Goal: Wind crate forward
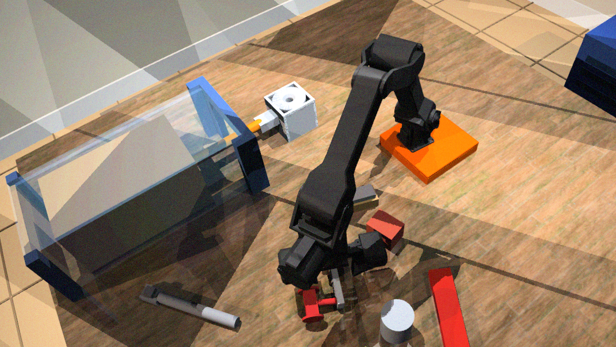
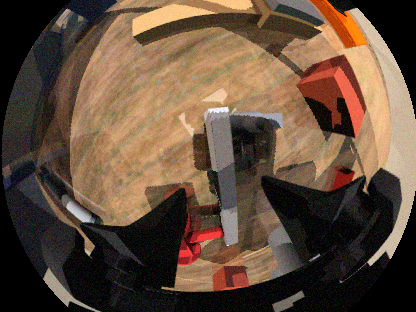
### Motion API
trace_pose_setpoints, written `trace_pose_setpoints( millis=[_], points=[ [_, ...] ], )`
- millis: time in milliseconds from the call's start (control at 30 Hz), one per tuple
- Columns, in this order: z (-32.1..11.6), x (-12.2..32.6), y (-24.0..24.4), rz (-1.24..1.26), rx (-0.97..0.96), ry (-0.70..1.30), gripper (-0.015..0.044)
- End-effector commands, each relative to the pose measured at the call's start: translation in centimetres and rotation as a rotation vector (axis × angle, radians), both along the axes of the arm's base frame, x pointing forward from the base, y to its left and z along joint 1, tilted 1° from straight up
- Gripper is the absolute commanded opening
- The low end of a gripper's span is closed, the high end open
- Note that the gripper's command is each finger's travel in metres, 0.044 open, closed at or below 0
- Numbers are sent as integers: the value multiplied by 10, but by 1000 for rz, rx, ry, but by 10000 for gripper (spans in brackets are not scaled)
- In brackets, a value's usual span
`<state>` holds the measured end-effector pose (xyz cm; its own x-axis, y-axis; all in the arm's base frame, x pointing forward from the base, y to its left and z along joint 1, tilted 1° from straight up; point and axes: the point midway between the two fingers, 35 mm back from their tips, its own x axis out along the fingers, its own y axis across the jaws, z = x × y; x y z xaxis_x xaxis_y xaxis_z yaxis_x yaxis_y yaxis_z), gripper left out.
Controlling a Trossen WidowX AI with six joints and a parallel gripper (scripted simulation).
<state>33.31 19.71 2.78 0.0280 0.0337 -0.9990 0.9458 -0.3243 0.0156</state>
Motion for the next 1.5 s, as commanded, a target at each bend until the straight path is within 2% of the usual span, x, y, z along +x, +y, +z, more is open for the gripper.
trace_pose_setpoints(
  millis=[0,1467],
  points=[
    [1,0,0,0,0,-1,307],
    [1,0,0,0,0,-1,13]
  ],
)
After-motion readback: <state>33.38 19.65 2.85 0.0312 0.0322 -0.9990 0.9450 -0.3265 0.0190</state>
